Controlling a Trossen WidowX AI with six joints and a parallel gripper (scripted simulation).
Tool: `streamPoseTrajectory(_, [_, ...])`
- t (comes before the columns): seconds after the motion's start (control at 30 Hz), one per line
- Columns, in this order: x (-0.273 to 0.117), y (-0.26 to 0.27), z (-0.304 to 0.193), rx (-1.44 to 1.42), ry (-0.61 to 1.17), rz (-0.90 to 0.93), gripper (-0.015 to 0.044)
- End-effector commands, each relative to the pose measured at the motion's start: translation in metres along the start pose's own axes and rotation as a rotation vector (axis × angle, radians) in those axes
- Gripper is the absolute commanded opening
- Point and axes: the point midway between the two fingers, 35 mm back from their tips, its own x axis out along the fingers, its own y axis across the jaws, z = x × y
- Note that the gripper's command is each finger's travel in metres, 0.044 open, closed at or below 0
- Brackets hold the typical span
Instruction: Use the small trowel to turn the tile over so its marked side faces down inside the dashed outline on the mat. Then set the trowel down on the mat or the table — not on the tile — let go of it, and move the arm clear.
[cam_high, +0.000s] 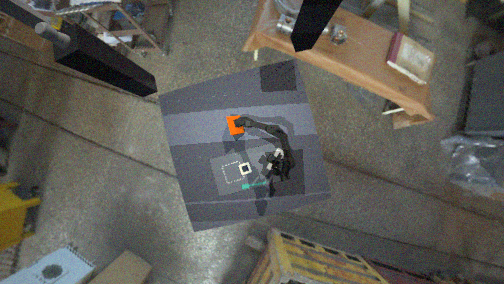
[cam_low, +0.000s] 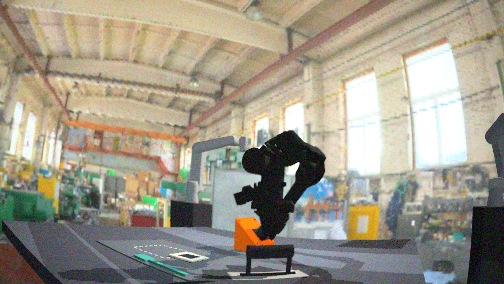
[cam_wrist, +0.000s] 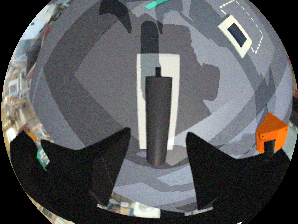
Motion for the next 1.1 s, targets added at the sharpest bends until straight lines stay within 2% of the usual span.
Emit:
streamPoseTrajectory(0.0, [-0.001, 0.001, -0.003, -0.02, 0.008, -0.003, 0.027])
streamPoseTrajectory(0.23, [0.0, 0.001, -0.009, -0.062, 0.009, -0.003, 0.027])
streamPoseTrajectory(1.07, [0.04, 0.001, -0.009, -0.063, 0.009, -0.002, 0.027])
